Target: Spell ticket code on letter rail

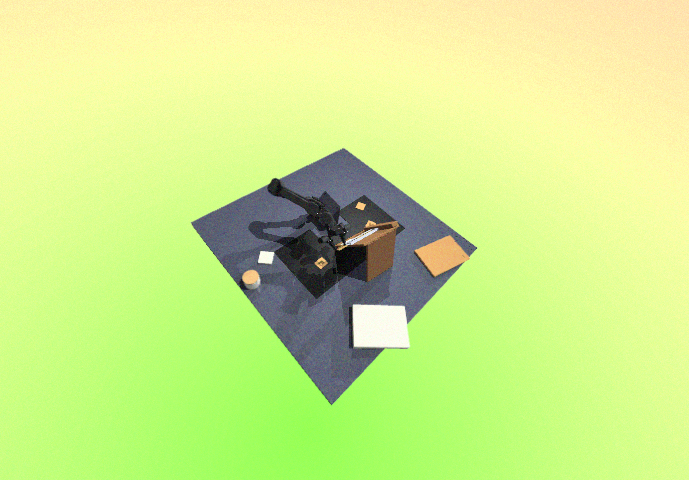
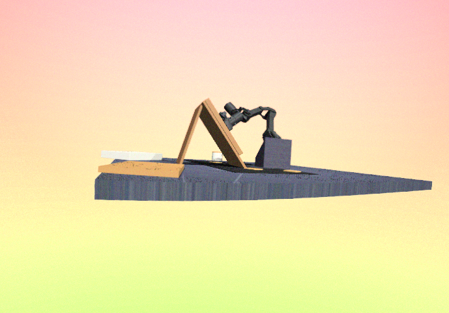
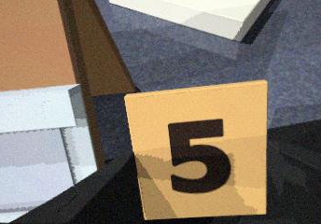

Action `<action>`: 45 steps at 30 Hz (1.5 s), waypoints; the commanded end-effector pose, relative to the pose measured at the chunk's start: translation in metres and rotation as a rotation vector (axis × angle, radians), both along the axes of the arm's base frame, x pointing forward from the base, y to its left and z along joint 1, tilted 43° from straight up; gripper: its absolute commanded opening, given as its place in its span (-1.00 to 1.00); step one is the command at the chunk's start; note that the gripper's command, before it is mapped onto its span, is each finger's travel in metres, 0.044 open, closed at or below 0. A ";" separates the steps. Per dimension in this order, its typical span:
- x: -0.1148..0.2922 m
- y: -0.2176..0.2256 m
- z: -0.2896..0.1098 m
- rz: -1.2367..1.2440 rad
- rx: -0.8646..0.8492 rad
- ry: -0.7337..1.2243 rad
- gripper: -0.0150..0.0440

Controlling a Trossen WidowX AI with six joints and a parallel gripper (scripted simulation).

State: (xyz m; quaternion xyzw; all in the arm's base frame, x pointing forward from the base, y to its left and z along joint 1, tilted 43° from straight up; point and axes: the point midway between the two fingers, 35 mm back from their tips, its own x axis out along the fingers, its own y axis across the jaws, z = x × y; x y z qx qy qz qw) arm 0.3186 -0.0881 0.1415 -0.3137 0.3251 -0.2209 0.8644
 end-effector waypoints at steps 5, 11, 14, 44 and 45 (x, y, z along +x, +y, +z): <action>0.001 0.003 -0.003 -0.006 0.001 -0.002 -0.49; 0.001 0.005 -0.006 -0.006 0.001 -0.002 -0.49; 0.002 0.006 -0.007 -0.006 0.001 -0.002 -0.49; 0.004 0.016 -0.017 -0.006 0.002 -0.002 -0.49; 0.005 0.017 -0.017 -0.006 0.002 -0.002 -0.49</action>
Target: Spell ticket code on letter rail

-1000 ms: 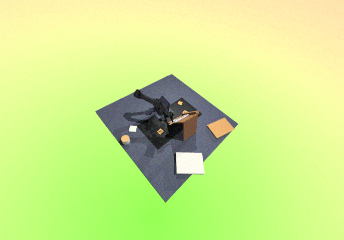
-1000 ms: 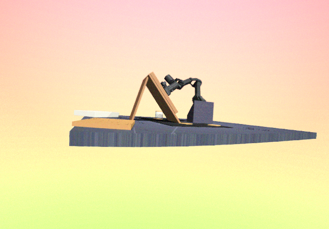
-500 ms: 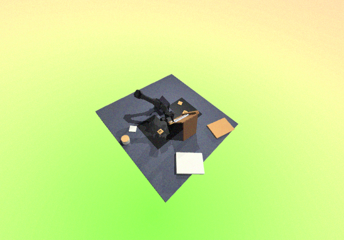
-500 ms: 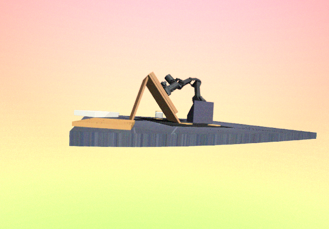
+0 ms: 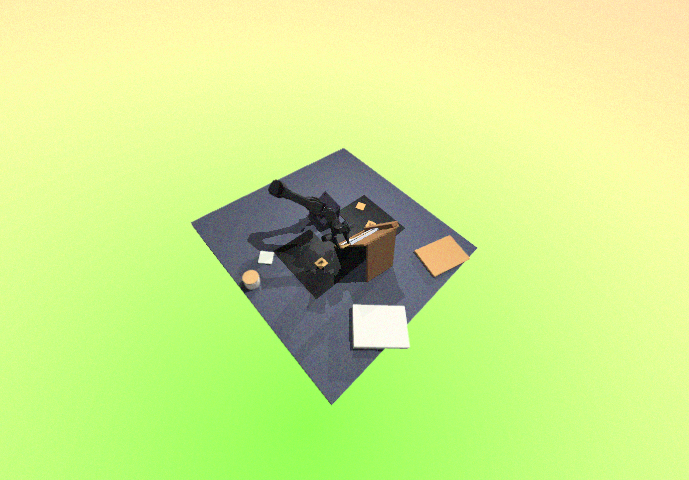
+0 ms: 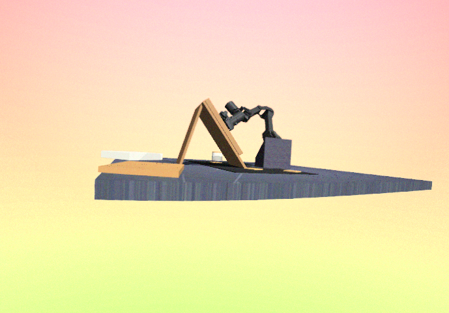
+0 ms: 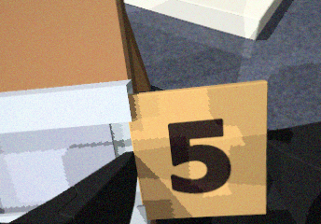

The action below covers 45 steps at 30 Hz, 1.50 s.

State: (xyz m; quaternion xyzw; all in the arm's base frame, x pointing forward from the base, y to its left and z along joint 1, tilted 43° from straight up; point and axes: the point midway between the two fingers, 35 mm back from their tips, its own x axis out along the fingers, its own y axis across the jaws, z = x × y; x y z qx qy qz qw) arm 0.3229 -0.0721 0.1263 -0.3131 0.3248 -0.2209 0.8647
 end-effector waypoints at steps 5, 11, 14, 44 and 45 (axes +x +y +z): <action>0.001 0.003 -0.004 -0.006 0.001 -0.001 -0.49; 0.001 0.005 -0.006 -0.006 0.001 -0.001 -0.49; 0.002 0.006 -0.007 -0.006 0.001 -0.001 -0.49; 0.004 0.017 -0.017 -0.006 0.001 -0.001 -0.49; 0.005 0.017 -0.018 -0.006 0.001 -0.001 -0.49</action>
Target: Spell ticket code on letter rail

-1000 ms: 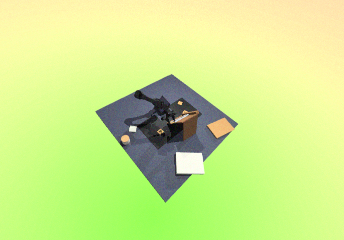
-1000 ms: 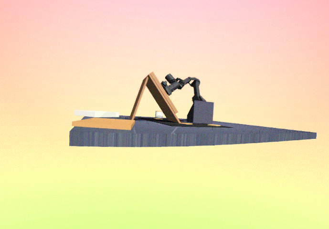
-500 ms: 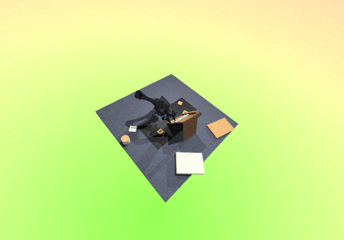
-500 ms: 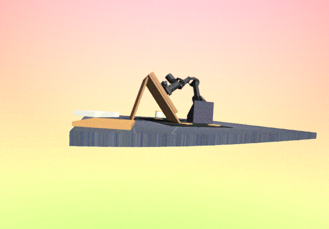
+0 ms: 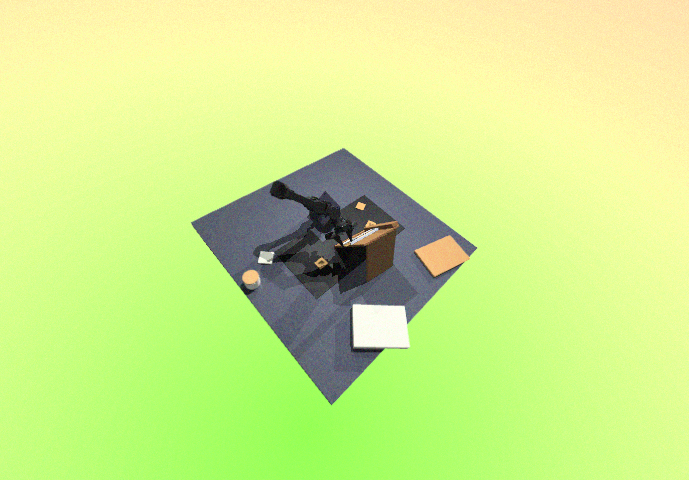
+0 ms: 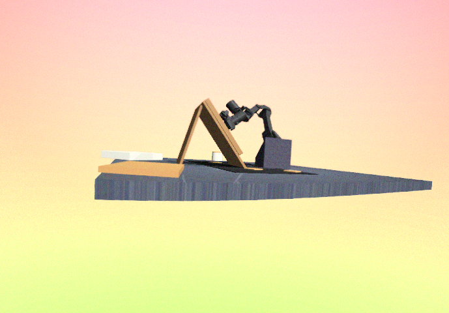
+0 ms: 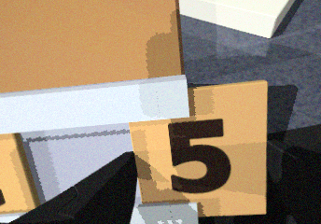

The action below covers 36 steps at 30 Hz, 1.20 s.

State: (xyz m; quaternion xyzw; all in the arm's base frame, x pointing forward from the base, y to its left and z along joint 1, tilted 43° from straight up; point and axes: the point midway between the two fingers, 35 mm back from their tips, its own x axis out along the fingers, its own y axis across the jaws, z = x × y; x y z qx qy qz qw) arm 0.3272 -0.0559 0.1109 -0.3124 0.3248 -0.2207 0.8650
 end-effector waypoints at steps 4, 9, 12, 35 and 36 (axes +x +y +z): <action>0.001 0.002 -0.004 -0.006 0.000 -0.001 -0.49; 0.001 0.004 -0.005 -0.006 0.000 -0.001 -0.49; 0.001 0.005 -0.006 -0.006 0.000 -0.001 -0.49; 0.004 0.014 -0.014 -0.006 0.001 -0.001 -0.49; 0.004 0.014 -0.014 -0.006 0.001 -0.001 -0.49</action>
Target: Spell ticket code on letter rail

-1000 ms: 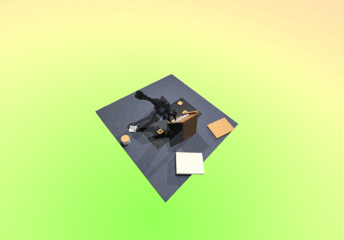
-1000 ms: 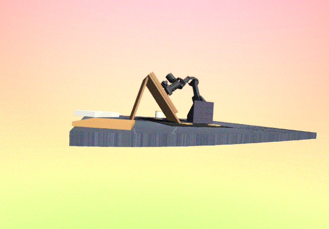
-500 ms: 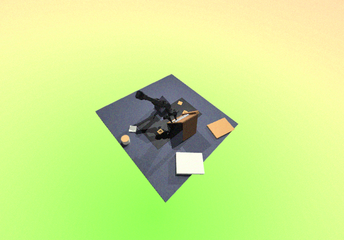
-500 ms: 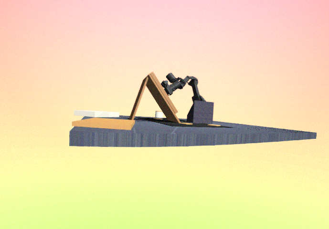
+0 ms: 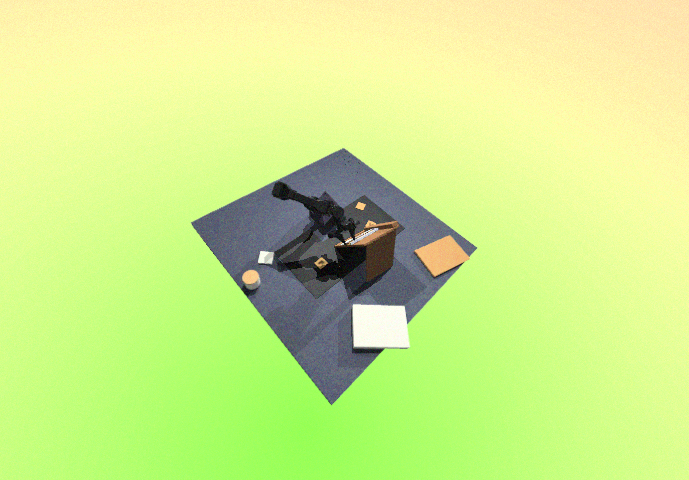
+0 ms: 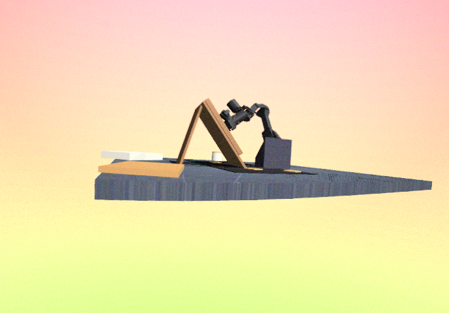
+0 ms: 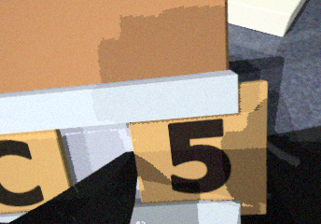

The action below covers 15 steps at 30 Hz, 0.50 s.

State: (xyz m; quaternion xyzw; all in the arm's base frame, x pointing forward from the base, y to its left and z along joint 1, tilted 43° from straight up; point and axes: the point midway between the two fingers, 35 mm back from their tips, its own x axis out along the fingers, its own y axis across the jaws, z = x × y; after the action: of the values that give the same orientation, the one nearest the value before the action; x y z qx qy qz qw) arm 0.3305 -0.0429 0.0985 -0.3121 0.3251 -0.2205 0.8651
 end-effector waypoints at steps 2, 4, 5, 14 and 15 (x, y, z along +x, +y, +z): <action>0.000 0.001 -0.002 -0.006 0.000 -0.001 -0.49; 0.000 0.001 -0.002 -0.006 0.000 -0.001 -0.49; 0.000 0.001 -0.002 -0.006 0.000 -0.001 -0.49; 0.001 0.005 -0.005 -0.006 0.000 -0.001 -0.49; 0.002 0.006 -0.005 -0.006 0.000 -0.001 -0.49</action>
State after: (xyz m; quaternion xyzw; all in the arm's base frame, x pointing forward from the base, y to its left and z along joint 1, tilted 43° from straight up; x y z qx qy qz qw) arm 0.3314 -0.0385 0.0948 -0.3122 0.3257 -0.2204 0.8648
